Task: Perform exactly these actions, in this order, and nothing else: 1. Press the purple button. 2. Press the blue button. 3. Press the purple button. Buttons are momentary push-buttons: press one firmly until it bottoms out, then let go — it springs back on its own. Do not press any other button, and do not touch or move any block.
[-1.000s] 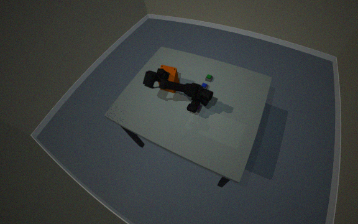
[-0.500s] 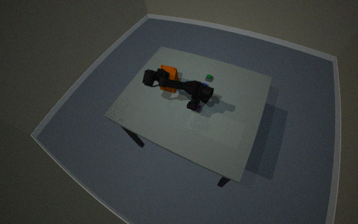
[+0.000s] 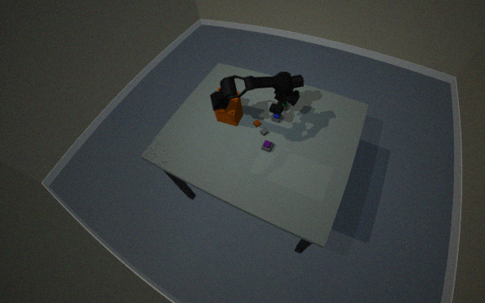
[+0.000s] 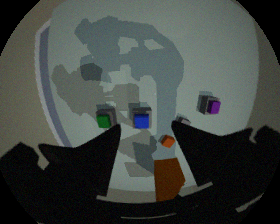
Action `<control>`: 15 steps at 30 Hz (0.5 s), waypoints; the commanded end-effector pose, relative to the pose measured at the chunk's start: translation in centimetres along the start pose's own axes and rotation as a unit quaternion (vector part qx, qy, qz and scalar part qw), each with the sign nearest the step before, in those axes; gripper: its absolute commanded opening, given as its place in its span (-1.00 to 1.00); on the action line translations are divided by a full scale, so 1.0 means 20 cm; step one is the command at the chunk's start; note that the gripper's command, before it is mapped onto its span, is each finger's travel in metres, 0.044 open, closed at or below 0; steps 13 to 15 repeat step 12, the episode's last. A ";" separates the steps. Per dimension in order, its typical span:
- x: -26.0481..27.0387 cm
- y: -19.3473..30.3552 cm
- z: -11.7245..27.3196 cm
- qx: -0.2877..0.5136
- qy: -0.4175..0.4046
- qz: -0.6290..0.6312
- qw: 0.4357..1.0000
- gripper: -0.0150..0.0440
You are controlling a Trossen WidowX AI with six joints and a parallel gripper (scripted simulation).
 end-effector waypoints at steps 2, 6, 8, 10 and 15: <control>0.40 0.11 0.04 0.009 0.014 0.000 1.000 0.86; 0.62 0.22 0.04 0.010 0.029 -0.004 1.000 0.86; 0.62 0.22 0.04 0.010 0.029 -0.004 1.000 0.86; 0.62 0.22 0.04 0.010 0.029 -0.004 1.000 0.86; 0.62 0.22 0.04 0.010 0.029 -0.004 1.000 0.86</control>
Point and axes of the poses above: the point midway between the two fingers, 35 mm back from their tips, its own z axis back along the fingers, its own x axis across the jaws, y = z × x, the point moved 9 cm from there along z, back along the fingers, and after that the axes turned 10 degrees about z, right-handed, at the moved point
